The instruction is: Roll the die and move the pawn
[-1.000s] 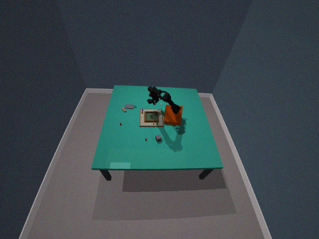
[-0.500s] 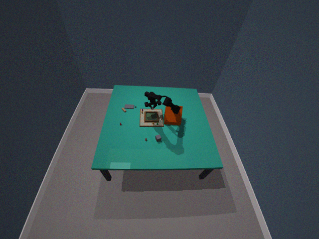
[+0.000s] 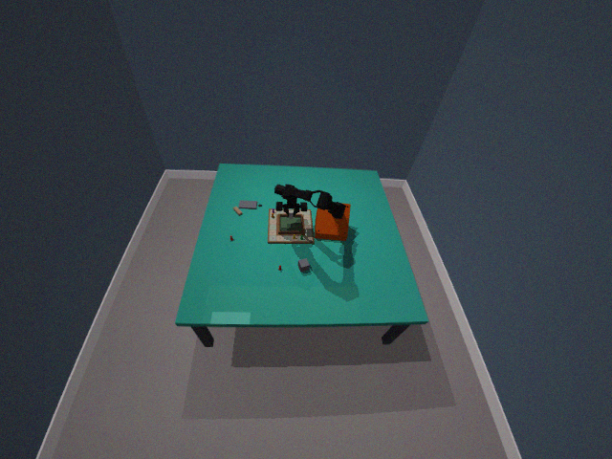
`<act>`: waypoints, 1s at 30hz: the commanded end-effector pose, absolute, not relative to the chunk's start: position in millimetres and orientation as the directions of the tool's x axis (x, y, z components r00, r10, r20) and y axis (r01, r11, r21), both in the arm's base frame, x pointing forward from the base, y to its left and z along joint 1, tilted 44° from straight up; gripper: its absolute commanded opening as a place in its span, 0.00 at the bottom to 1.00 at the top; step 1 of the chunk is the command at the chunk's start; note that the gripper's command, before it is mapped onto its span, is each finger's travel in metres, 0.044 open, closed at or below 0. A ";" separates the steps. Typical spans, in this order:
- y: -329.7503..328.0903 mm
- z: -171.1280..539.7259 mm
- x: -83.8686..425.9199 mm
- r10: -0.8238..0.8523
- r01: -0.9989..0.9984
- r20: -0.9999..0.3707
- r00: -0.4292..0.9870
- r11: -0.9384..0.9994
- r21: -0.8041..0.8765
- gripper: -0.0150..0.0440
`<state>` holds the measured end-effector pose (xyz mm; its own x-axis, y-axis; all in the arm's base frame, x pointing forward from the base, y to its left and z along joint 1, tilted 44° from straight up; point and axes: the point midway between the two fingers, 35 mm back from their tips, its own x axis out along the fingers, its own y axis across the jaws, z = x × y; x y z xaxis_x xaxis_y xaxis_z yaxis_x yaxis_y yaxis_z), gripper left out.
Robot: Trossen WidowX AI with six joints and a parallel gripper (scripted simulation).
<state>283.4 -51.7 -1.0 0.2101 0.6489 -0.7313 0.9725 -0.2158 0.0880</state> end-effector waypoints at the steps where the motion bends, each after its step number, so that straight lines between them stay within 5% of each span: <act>1: -47.9 -0.1 283.2 0.639 0.972 -0.742 0.200 -0.222 0.071 0.25; 16: -41.9 -15.2 274.9 0.253 0.982 -0.967 0.028 -0.188 -0.020 0.25; 30: -41.5 -16.0 274.8 -0.109 0.970 -0.993 0.053 -0.229 0.077 0.25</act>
<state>274.4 -40.7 -17.7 0.0364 -0.0503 -0.9981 0.9753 -0.2158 0.0464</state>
